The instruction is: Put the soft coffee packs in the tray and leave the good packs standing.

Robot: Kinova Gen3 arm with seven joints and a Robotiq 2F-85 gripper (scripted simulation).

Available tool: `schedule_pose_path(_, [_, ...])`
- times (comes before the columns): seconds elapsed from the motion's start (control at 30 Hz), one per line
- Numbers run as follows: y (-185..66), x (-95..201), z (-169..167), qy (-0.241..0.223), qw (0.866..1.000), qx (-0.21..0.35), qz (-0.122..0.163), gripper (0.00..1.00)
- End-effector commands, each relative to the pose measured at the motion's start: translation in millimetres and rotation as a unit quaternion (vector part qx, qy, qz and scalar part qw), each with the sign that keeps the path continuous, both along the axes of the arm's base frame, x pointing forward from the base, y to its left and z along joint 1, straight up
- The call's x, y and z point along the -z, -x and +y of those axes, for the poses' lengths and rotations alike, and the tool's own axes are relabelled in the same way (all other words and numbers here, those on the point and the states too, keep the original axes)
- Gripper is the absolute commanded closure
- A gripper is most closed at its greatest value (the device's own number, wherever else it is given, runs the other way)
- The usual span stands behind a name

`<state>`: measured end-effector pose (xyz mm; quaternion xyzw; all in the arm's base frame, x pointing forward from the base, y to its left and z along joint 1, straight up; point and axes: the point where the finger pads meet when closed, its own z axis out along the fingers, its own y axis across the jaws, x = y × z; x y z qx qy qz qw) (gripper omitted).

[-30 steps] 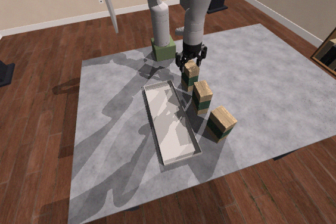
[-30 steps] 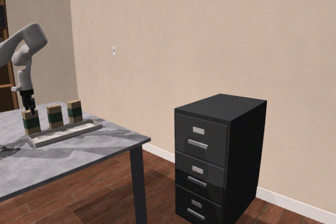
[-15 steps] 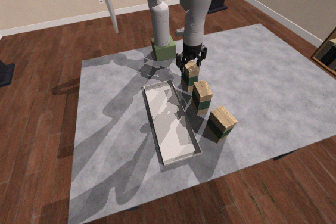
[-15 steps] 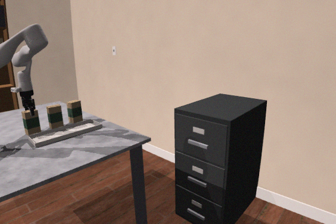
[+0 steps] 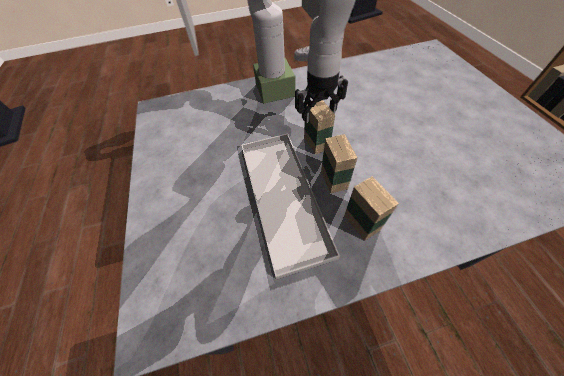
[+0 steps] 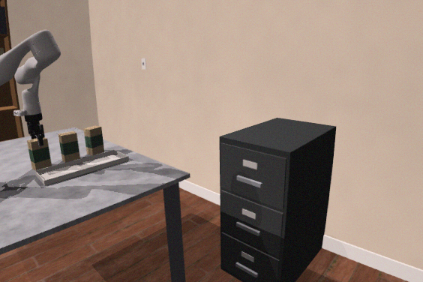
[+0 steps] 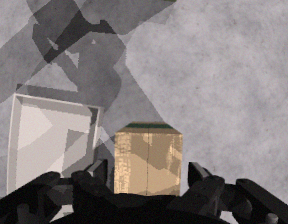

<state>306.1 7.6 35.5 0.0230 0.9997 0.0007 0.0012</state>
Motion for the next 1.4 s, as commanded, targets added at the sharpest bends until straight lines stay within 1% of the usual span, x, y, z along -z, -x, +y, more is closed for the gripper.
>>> schedule_pose_path(0.0, [-0.3,-0.3,0.0,0.000,1.000,0.000,-0.001,0.15])
schedule_pose_path(0.37, [-0.3,-0.3,0.0,0.000,1.000,0.000,-0.001,0.15])
schedule_pose_path(0.4, [-0.3,-0.3,0.0,0.000,1.000,0.000,-0.001,0.73])
schedule_pose_path(1.37, [-0.3,-0.3,0.0,0.000,1.000,0.000,-0.001,0.73])
